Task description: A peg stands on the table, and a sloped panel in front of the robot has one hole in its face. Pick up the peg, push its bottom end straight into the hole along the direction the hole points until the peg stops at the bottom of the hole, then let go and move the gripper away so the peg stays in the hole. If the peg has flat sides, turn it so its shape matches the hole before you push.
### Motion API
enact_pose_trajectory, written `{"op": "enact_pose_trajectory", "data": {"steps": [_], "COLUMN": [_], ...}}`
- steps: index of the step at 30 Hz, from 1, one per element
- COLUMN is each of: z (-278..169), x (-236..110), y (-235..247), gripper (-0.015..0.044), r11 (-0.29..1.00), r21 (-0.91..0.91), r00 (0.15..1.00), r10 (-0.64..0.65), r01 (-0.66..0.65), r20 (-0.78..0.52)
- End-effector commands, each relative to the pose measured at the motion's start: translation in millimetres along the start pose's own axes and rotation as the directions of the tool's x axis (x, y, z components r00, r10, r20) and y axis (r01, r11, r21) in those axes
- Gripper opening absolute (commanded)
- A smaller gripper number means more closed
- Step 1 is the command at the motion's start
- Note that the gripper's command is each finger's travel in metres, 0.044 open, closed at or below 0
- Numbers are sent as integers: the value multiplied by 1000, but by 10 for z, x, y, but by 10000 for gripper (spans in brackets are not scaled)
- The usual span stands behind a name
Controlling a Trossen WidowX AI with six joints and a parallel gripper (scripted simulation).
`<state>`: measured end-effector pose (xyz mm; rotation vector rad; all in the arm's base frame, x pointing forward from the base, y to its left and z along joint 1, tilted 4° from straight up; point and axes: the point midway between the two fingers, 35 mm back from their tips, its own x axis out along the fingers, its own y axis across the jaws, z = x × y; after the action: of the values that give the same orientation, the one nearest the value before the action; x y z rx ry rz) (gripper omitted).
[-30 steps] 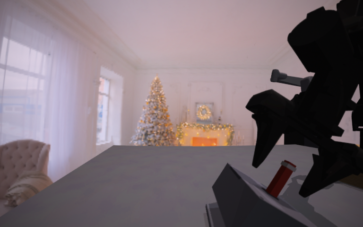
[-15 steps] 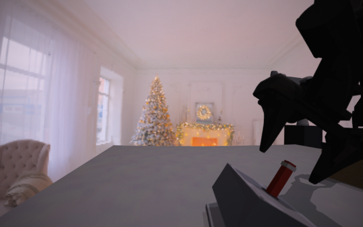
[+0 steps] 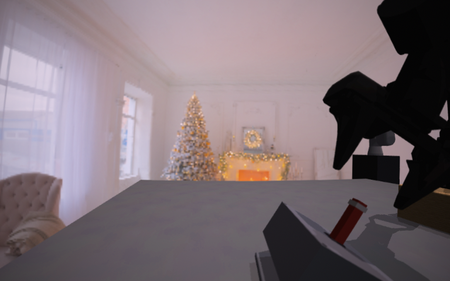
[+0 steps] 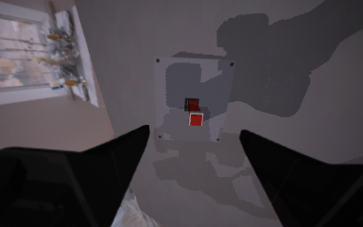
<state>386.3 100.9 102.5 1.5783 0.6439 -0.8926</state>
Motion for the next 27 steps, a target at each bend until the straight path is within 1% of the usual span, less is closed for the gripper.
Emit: {"op": "enact_pose_trajectory", "data": {"steps": [1,27], "z": [-2,-7], "x": [-90,-498], "y": [17,-19], "gripper": [440,440], "r11": [1000,1000], "r21": [5,3], "r00": [1000,1000], "r10": [6,5], "r01": [-6,-5], "r20": [1,-2]}}
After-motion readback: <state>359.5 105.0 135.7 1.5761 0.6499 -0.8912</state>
